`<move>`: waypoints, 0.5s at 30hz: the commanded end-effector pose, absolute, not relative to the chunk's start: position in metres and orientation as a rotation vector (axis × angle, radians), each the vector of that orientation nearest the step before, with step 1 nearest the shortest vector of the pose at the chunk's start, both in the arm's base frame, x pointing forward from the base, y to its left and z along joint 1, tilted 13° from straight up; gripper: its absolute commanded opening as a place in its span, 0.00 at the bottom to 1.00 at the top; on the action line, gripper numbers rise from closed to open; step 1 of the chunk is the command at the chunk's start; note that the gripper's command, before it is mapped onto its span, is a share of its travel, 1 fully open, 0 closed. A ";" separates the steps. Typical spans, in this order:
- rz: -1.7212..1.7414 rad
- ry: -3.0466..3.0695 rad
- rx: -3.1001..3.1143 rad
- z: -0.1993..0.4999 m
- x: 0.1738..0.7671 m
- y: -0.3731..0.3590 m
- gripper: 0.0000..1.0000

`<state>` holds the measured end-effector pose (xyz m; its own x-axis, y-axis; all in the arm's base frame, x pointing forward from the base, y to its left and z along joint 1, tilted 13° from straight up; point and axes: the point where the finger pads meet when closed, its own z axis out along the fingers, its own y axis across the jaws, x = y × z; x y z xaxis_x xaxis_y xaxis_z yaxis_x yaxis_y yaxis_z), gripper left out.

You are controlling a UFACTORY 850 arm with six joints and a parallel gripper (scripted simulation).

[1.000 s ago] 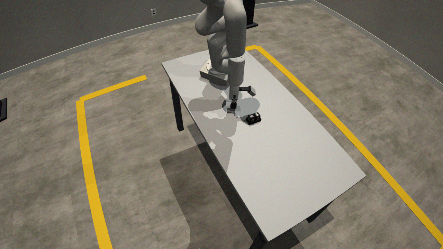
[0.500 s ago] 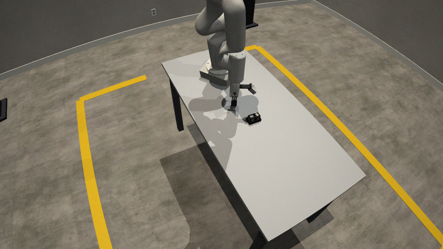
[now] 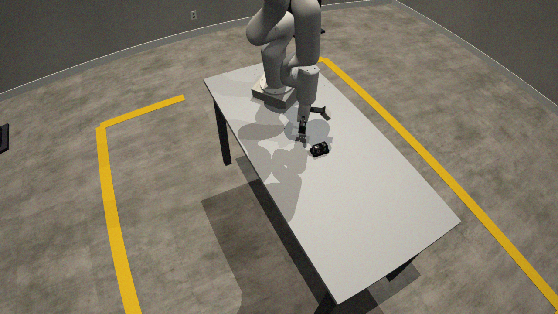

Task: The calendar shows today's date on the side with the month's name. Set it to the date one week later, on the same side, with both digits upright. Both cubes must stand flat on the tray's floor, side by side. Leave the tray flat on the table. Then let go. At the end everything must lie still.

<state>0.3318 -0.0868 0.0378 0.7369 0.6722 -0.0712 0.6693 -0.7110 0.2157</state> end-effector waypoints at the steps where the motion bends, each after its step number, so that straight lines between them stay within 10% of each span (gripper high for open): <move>1: 0.019 1.041 2.718 0.036 0.342 -0.073 1.00; 15: 0.034 0.922 2.761 0.032 0.358 -0.049 1.00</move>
<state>0.3536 -0.0542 0.0331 0.7970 0.6021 -0.0472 0.5960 -0.7715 0.2227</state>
